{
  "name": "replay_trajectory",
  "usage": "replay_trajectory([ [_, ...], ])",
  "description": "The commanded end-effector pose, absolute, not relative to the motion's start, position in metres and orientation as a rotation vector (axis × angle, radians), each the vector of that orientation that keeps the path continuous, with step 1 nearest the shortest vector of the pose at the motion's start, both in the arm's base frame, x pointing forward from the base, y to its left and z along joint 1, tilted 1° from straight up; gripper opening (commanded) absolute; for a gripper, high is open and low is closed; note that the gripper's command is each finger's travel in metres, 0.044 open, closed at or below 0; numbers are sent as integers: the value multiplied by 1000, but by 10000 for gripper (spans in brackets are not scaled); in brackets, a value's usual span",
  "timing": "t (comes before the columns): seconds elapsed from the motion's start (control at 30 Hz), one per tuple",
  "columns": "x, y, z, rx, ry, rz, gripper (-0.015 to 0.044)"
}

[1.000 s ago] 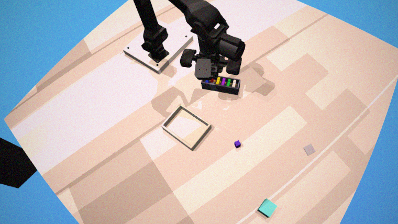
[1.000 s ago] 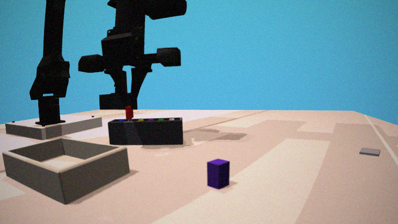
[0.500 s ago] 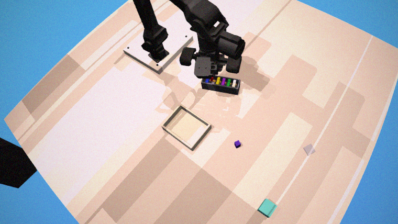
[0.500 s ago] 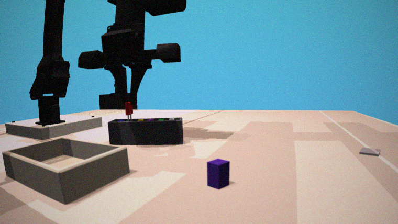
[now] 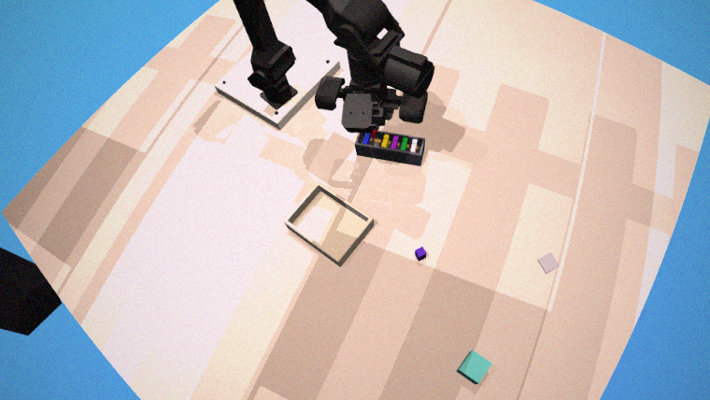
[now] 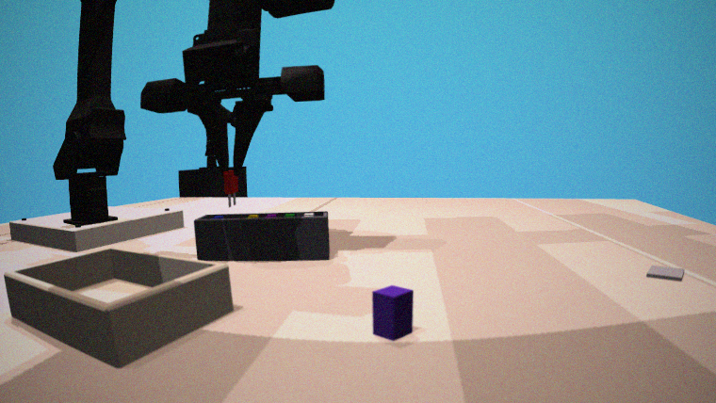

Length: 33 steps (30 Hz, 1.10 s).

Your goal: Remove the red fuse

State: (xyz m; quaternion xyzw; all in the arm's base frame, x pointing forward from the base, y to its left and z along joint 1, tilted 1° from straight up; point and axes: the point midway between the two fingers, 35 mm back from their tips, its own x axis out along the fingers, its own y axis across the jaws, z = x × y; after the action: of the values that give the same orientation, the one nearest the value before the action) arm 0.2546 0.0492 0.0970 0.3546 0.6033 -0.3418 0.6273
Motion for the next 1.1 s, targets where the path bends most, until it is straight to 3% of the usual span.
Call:
replay_trajectory([
  [0.0, 254, 50, 105, 820, 1383, -783, 0],
  [0.33, 258, 44, 112, 820, 1382, -783, 0],
  [1.07, 302, -64, 117, 812, 1373, -789, 0],
])
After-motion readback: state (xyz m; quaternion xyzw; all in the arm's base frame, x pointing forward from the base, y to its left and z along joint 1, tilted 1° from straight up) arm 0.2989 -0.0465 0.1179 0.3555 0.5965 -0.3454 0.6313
